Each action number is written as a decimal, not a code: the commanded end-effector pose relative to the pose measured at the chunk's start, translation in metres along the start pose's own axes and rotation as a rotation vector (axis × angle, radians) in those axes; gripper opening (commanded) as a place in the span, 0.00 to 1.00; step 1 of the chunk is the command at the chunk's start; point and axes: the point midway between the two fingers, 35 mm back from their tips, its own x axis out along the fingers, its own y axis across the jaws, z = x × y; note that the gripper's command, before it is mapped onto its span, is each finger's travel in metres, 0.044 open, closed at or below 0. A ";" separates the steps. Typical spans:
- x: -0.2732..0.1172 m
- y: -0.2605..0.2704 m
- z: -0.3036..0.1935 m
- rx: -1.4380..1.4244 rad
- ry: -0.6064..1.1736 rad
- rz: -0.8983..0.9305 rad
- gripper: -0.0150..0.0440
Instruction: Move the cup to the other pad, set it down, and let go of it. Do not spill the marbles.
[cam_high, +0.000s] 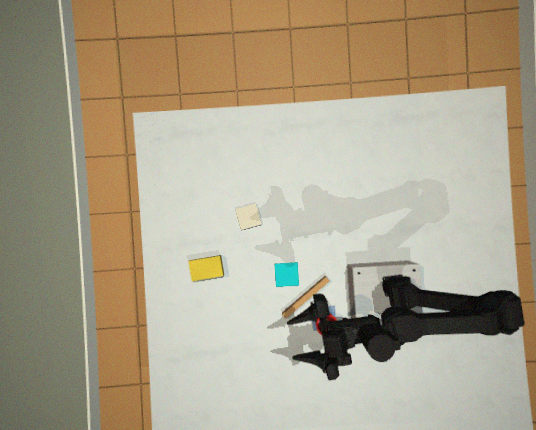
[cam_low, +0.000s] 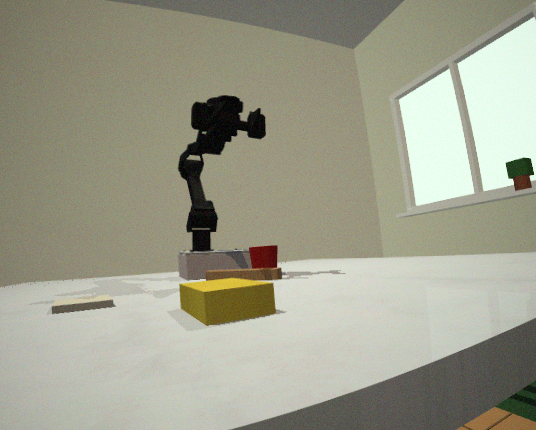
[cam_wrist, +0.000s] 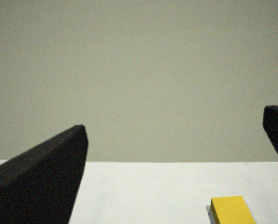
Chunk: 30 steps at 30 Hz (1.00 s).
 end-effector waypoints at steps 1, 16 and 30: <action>0.001 0.001 -0.003 0.016 0.016 0.004 0.89; -0.056 0.082 -0.207 0.836 1.092 -0.318 0.50; -0.126 0.089 -0.248 0.934 1.397 -0.841 0.50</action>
